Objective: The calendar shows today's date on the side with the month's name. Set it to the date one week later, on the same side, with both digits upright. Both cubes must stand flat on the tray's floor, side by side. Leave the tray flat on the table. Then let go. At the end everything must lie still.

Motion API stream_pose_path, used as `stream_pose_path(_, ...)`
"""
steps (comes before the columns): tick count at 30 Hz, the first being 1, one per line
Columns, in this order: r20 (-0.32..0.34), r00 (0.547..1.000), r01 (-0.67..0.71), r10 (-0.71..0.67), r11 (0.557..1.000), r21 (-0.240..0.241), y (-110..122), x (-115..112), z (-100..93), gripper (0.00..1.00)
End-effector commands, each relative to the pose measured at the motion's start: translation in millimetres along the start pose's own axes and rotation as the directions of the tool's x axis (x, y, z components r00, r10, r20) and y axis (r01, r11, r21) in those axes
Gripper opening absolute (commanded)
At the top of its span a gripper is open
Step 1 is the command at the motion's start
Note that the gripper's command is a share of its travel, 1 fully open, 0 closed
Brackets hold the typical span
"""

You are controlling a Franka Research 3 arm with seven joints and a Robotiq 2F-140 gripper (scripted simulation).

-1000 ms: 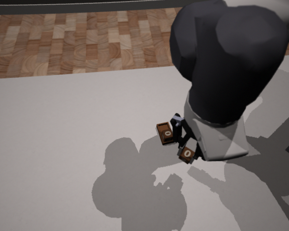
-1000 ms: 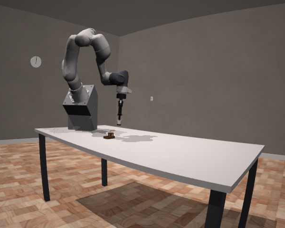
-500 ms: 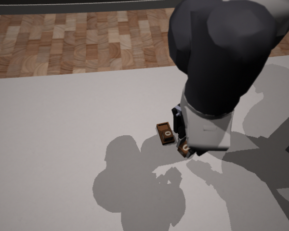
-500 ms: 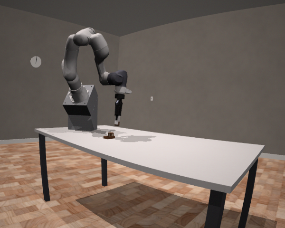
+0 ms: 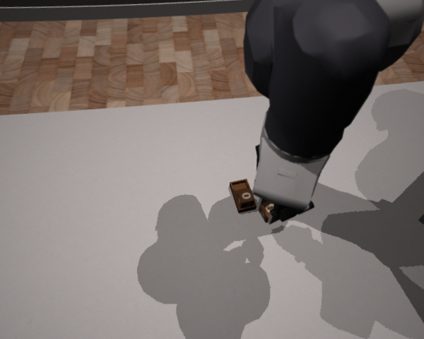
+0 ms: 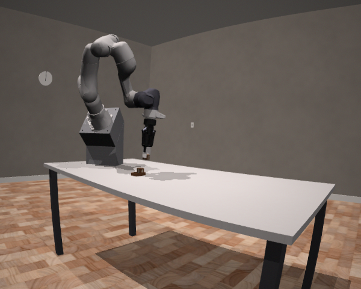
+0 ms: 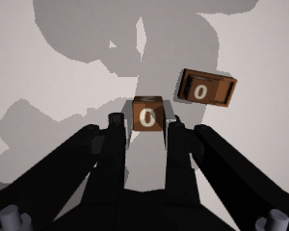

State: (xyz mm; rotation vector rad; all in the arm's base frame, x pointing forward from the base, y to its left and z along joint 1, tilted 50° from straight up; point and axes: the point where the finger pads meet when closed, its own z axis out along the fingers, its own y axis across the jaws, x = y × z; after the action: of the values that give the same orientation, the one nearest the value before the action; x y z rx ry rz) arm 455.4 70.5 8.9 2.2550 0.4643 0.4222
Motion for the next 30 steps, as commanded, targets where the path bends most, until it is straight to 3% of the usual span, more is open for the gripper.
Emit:
stream_pose_path(1, -0.015, 0.985, -0.172, 0.172, 0.985, 0.004, 3, -1, -0.7, 0.17)
stream_pose_path(21, -0.011, 0.886, -0.463, 0.463, 0.887, 0.008, 23, -5, -1.1, 0.17)
stream_pose_path(30, -0.01, 0.786, -0.618, 0.618, 0.786, 0.013, 36, -6, -2.2, 0.17)
